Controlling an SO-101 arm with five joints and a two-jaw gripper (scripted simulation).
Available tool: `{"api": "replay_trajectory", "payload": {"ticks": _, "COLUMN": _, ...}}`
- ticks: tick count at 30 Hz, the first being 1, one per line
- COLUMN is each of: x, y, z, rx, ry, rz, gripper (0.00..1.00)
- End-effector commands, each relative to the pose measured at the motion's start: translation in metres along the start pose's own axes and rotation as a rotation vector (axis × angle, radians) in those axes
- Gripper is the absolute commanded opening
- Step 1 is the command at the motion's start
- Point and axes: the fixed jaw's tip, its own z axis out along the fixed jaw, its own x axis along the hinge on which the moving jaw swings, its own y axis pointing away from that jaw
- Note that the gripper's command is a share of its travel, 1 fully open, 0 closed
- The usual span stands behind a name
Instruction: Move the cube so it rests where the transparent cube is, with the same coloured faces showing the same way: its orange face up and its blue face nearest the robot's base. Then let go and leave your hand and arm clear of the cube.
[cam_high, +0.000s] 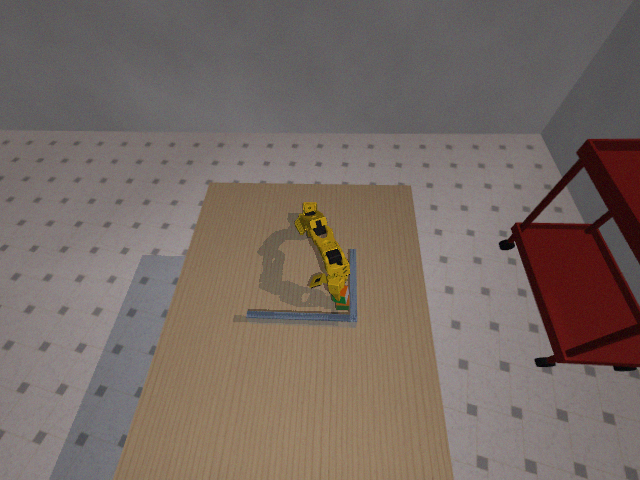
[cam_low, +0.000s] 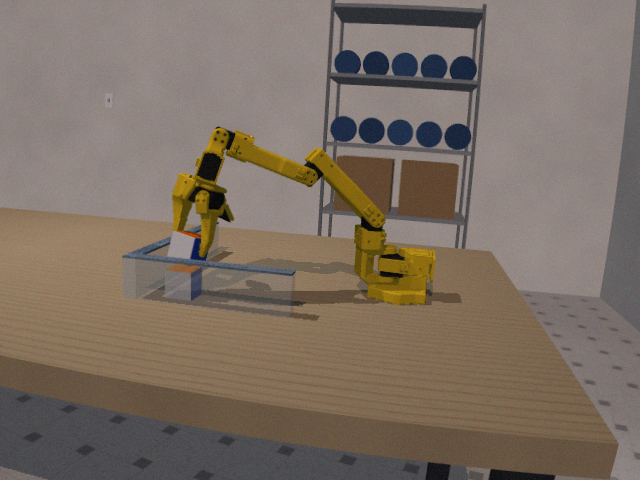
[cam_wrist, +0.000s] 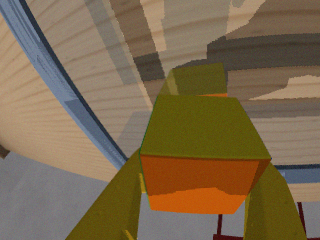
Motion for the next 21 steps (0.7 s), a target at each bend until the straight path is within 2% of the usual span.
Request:
{"api": "replay_trajectory", "payload": {"ticks": 1, "x": 0.0085, "y": 0.0091, "z": -0.0186, "rx": -0.074, "ry": 0.055, "rz": -0.031, "gripper": 0.22}}
{"api": "replay_trajectory", "payload": {"ticks": 21, "x": 0.0118, "y": 0.0099, "z": -0.0183, "rx": -0.087, "ry": 0.059, "rz": -0.138, "gripper": 0.22}}
